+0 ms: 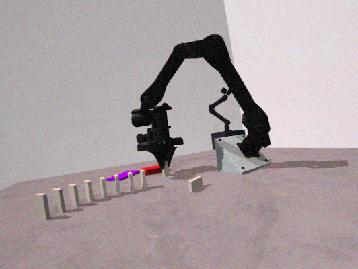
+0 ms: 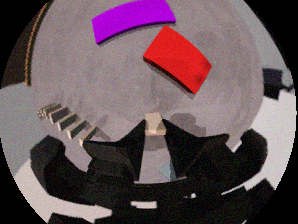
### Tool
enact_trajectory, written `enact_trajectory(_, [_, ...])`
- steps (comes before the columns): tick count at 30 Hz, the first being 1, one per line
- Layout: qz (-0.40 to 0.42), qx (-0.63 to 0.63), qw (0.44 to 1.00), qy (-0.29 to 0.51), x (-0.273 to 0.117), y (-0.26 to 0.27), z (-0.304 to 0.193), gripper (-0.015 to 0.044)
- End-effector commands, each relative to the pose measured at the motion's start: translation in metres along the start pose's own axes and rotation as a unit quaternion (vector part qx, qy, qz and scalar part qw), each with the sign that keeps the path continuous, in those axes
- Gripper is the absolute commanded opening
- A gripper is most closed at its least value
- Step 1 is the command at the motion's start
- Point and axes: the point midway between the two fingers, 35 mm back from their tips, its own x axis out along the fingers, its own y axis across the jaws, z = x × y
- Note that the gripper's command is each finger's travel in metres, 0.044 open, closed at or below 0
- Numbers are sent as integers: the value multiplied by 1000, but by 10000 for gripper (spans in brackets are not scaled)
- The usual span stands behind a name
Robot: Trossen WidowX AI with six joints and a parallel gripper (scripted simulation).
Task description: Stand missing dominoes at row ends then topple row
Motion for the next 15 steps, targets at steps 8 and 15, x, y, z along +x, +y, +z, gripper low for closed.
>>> enact_trajectory(8, [0, 3, 1000, 0, -35, 2, 6, 107])
enact_trajectory(15, [-2, 1, 1000, -1, -131, -1, 1, 107])
